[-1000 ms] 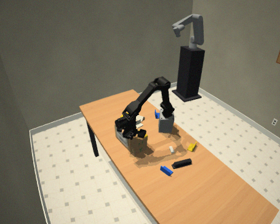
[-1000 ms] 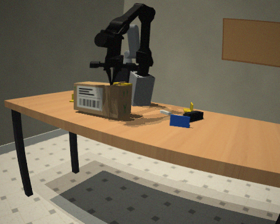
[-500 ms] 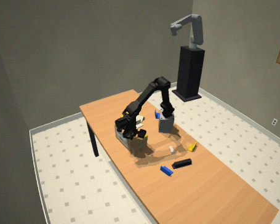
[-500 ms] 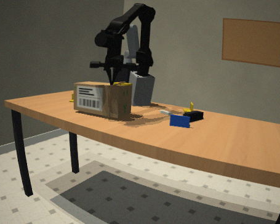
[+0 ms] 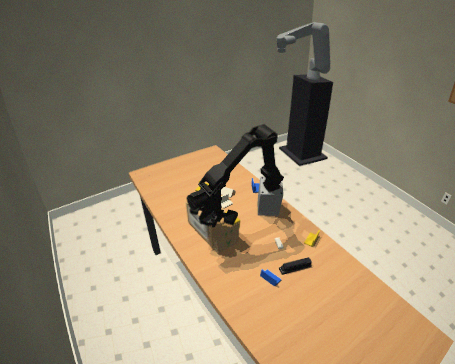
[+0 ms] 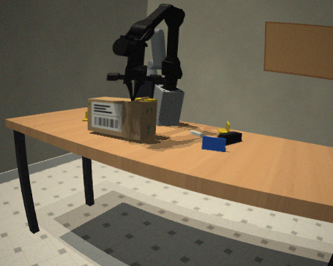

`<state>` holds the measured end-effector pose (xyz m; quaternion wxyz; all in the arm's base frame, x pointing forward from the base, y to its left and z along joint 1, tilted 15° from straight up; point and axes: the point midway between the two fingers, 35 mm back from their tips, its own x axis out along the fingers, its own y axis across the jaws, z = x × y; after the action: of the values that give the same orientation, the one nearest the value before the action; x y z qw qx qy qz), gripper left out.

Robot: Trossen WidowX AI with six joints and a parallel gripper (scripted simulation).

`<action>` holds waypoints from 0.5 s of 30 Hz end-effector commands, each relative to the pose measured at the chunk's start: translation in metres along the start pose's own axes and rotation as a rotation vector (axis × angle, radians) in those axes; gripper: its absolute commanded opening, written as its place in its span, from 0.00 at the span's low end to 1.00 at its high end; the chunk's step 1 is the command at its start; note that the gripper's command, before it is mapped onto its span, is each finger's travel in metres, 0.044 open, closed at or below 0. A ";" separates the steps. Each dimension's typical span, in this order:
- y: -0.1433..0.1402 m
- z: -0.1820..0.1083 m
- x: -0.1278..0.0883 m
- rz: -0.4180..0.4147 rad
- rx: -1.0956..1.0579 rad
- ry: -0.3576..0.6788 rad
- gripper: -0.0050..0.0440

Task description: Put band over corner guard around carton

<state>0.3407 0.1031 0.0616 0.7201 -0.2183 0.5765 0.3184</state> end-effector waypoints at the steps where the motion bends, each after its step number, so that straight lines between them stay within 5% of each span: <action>1: 0.008 0.003 0.001 0.020 -0.010 -0.005 0.10; 15: -0.001 -0.001 0.001 0.014 -0.007 -0.004 0.10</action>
<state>0.3407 0.1032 0.0616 0.7202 -0.2181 0.5765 0.3185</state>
